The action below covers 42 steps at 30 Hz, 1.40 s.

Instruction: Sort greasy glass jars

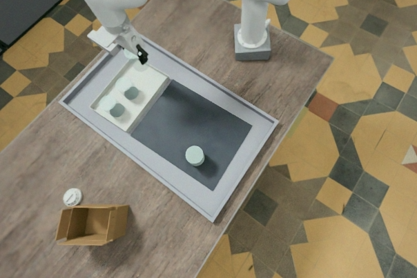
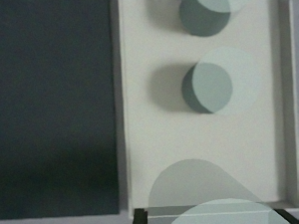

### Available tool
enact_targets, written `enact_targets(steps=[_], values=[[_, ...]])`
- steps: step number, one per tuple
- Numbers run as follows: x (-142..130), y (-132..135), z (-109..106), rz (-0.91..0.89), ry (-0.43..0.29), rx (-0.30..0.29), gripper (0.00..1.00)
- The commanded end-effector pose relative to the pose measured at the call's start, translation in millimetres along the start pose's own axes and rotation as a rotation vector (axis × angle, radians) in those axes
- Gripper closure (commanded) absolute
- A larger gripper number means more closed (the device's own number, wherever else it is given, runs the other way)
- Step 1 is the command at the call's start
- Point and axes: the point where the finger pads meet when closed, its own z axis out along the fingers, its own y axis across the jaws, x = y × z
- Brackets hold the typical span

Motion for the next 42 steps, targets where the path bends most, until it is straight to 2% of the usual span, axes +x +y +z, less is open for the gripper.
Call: enact_targets(steps=[1,10,21,42], values=[[2,18,-1,-0.001,0.002,0.002,1.00],[2,42,-1,-0.001,0.002,0.002,1.00],[2,42,-1,-0.001,0.002,0.002,1.00],[2,41,49,-0.001,0.002,0.002,1.00]])
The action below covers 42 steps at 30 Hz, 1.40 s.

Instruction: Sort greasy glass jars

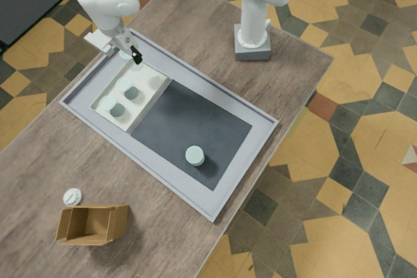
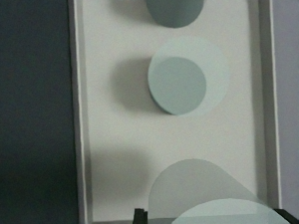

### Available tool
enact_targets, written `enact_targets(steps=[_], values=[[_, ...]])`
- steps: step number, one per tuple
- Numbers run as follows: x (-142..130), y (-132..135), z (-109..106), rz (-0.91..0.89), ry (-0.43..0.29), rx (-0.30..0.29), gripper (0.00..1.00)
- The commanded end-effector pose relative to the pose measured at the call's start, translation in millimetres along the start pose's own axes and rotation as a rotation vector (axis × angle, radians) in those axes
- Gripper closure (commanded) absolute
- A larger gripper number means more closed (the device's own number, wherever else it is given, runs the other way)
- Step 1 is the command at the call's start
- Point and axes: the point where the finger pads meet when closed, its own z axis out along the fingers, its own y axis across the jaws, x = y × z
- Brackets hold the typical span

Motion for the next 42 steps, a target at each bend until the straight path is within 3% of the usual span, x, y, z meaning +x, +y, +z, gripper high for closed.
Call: enact_targets(steps=[1,27,42], values=[[1,1,12,0.000,0.003,-0.001,1.00],[2,1,74,0.000,0.003,-0.001,1.00],[2,1,82,0.000,0.003,-0.001,1.00]])
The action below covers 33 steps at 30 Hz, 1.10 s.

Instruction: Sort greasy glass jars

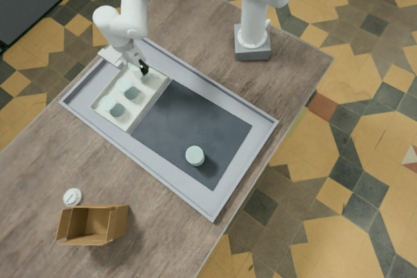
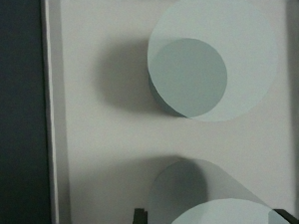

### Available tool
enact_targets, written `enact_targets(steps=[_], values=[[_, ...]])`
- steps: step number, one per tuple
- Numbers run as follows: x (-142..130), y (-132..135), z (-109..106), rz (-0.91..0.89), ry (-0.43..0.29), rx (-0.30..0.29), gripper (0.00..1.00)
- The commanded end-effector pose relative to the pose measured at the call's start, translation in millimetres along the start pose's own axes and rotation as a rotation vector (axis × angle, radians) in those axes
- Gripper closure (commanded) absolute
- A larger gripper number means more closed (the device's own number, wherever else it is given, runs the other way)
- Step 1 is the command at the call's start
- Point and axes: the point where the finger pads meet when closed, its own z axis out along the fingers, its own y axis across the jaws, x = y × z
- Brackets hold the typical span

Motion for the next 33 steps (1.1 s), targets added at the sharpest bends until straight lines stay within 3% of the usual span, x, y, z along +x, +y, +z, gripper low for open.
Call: enact_targets(steps=[1,24,25,33], values=[[1,1,4,0.000,0.003,-0.001,1.00],[1,1,23,0.000,0.003,-0.001,1.00],[1,1,23,0.000,0.003,-0.001,0.00],[1,1,23,0.000,0.003,-0.001,0.00]])
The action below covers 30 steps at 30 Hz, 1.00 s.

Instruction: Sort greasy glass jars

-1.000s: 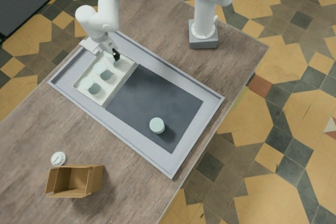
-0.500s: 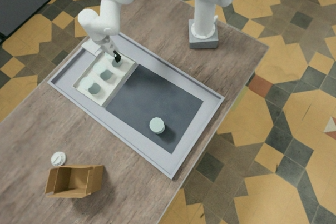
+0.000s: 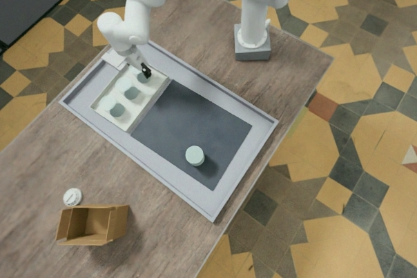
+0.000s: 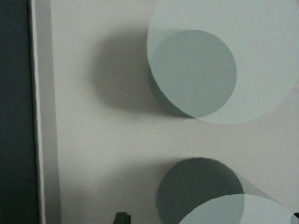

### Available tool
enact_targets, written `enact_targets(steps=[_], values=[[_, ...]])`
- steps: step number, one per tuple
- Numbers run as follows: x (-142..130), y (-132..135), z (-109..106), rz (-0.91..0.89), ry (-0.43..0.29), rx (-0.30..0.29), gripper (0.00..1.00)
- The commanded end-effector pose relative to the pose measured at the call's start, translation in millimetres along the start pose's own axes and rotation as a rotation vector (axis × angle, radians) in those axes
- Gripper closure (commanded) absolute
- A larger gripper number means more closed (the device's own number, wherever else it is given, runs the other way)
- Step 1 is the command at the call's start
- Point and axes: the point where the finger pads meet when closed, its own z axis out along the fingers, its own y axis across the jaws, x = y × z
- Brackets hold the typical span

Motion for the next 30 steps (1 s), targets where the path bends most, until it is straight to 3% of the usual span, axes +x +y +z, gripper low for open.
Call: enact_targets(steps=[1,11,30], values=[[1,1,-1,0.000,0.003,-0.002,0.00],[1,1,-1,0.000,0.003,-0.002,0.00],[1,1,-67,0.000,0.003,-0.002,0.00]])
